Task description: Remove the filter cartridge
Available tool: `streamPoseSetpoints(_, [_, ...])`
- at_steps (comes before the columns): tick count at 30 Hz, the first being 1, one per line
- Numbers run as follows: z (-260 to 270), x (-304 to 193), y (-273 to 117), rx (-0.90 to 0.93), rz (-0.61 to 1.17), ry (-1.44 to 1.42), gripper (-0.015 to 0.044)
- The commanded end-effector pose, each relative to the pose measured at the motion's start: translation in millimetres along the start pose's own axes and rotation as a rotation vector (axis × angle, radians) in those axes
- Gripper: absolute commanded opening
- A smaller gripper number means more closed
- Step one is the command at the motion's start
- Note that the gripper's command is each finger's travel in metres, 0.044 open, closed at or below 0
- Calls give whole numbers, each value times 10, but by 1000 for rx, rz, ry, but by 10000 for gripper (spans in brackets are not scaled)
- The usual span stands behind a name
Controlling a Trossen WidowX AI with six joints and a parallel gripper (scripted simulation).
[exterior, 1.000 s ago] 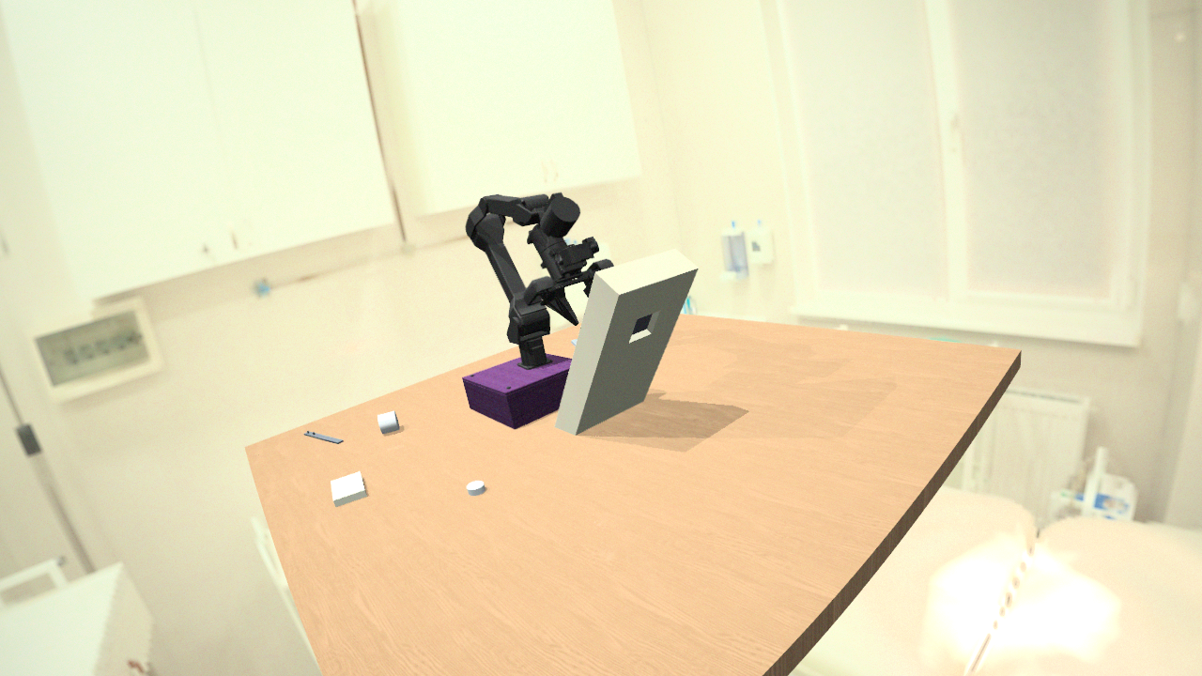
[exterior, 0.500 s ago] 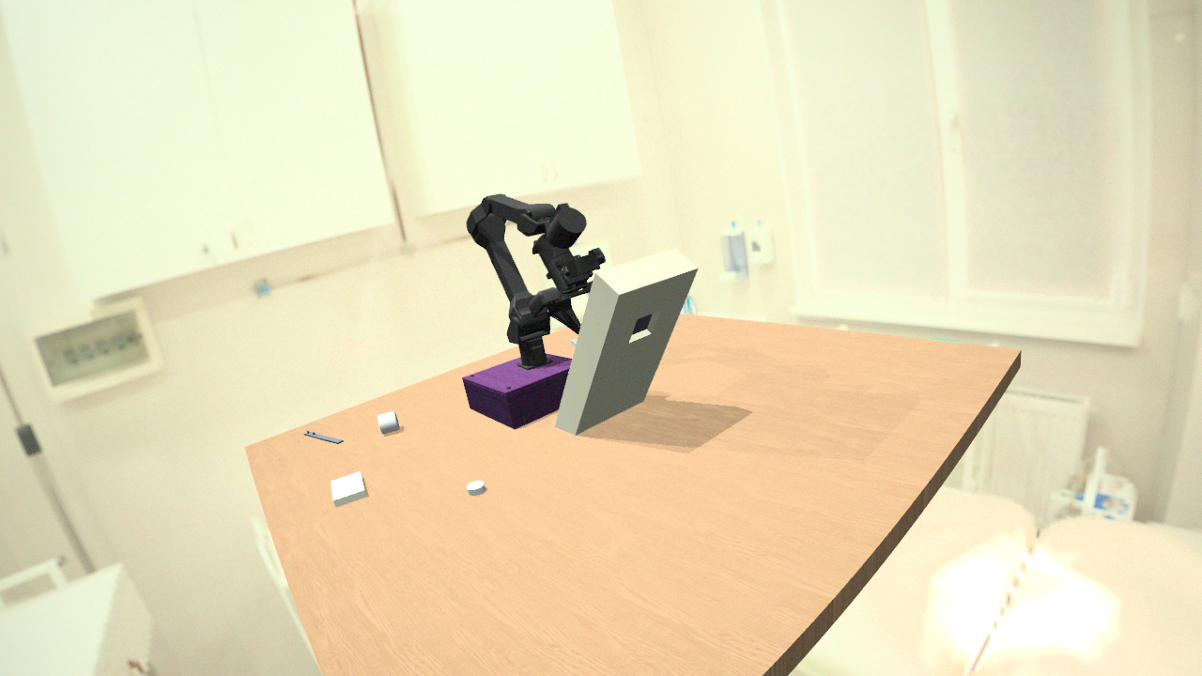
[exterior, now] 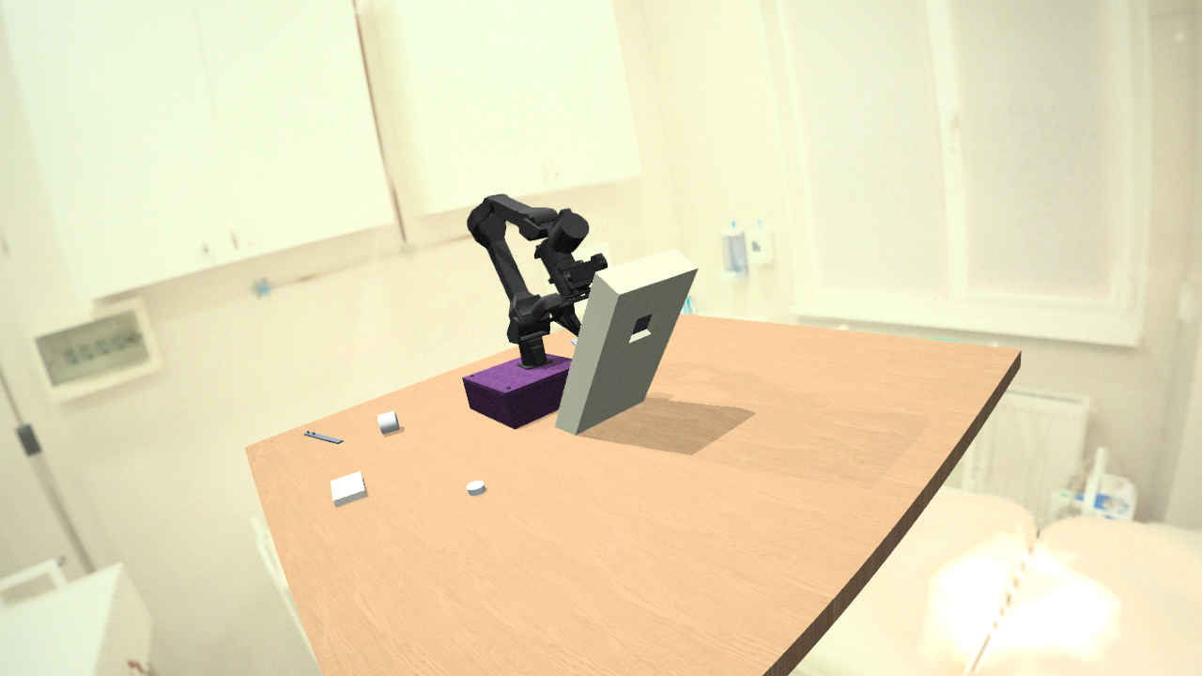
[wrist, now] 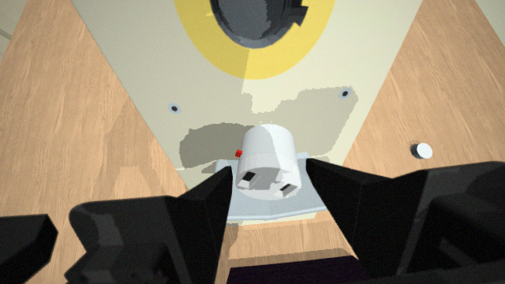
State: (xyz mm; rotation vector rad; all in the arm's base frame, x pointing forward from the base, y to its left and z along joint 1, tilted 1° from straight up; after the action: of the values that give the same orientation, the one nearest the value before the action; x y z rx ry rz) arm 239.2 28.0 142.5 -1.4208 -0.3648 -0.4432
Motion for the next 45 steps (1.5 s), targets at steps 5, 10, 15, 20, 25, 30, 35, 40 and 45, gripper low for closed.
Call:
streamPoseSetpoints(5, [1,3,-4,0,-1,0,231])
streamPoseSetpoints(10, [1,3,-4,0,-1,0,198])
streamPoseSetpoints(15, [6,23,-14,1,-1,0,67])
streamPoseSetpoints(20, [43,178,-85,6,-1,-1,0])
streamPoseSetpoints(25, [55,232,-138,7,0,-1,0])
streamPoseSetpoints(30, [62,283,-389,7,0,-1,0])
streamPoseSetpoints(35, [67,306,-660,6,1,-1,0])
streamPoseSetpoints(40, [70,296,-939,6,2,-1,0])
streamPoseSetpoints(45, [87,287,-1016,6,4,-1,0])
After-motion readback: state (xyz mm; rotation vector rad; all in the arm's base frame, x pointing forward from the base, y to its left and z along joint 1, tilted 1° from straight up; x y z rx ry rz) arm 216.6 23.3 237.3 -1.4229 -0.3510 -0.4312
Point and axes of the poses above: the point midway between the two fingers, 35 mm back from their tips, its own y axis out along the fingers, its own z axis across the jaws, x = y × z, the point moved 2 cm from there along -y, back along the fingers, and after that the axes turned 11 degrees about y, right-handed, at the moved point
